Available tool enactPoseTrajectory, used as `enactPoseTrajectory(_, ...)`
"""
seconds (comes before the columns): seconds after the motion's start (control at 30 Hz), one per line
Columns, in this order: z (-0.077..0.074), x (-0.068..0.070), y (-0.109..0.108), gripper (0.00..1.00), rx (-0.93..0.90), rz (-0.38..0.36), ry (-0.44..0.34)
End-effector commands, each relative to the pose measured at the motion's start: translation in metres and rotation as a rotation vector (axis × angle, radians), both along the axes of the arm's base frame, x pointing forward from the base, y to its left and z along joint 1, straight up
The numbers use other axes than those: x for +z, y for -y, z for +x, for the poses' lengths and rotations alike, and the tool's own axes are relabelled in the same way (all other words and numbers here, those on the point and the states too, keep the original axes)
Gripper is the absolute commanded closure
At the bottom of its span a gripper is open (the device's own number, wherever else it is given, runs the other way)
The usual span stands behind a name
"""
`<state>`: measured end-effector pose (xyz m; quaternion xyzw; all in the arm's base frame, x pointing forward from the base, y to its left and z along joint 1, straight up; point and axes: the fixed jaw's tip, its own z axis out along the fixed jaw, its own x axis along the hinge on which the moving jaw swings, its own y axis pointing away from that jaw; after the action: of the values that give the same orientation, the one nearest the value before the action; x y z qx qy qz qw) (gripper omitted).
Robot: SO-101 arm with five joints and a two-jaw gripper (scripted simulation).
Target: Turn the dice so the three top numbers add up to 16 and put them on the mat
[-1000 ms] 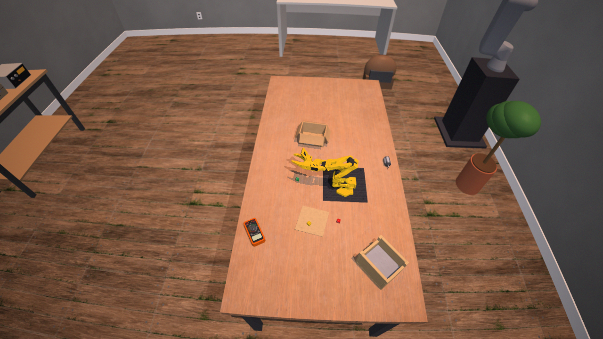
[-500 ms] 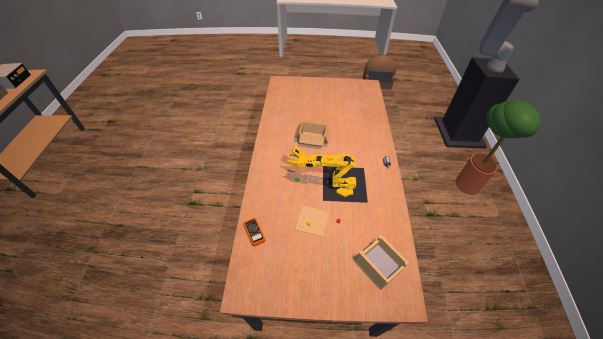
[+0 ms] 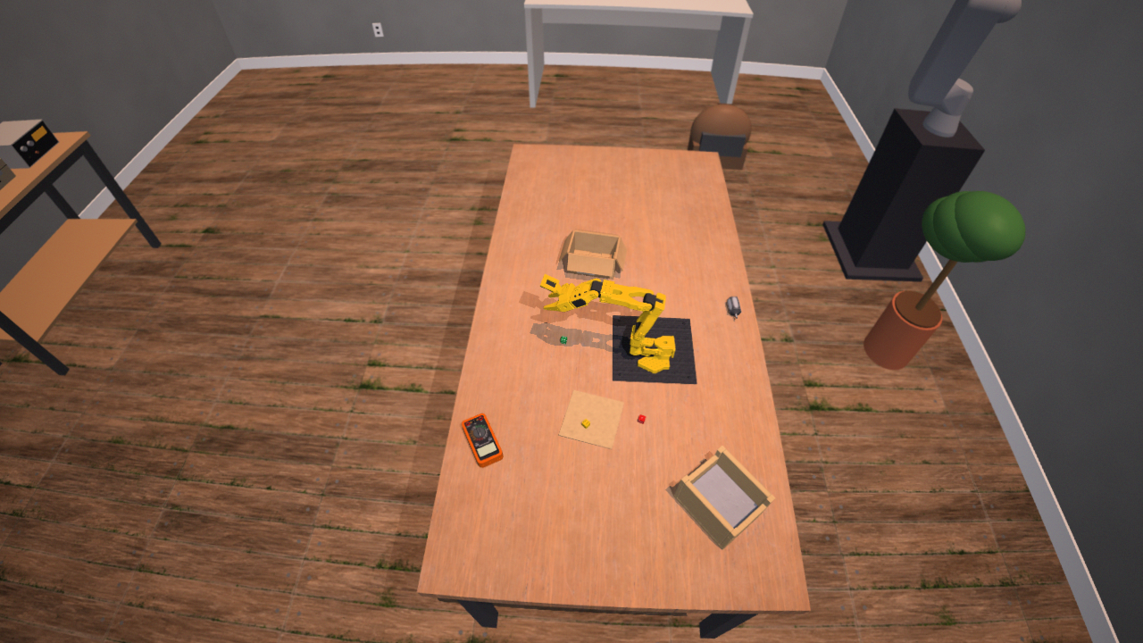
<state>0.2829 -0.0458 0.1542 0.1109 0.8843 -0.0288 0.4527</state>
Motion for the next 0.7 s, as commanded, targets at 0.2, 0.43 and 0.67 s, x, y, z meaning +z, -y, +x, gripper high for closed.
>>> enactPoseTrajectory(0.2, -0.013, -0.002, -0.007, 0.75, -0.001, 0.065, -0.256)
enactPoseTrajectory(0.43, -0.026, -0.001, -0.01, 0.75, -0.005, 0.092, -0.376)
enactPoseTrajectory(0.67, -0.032, 0.0, -0.012, 0.75, -0.007, 0.103, -0.426)
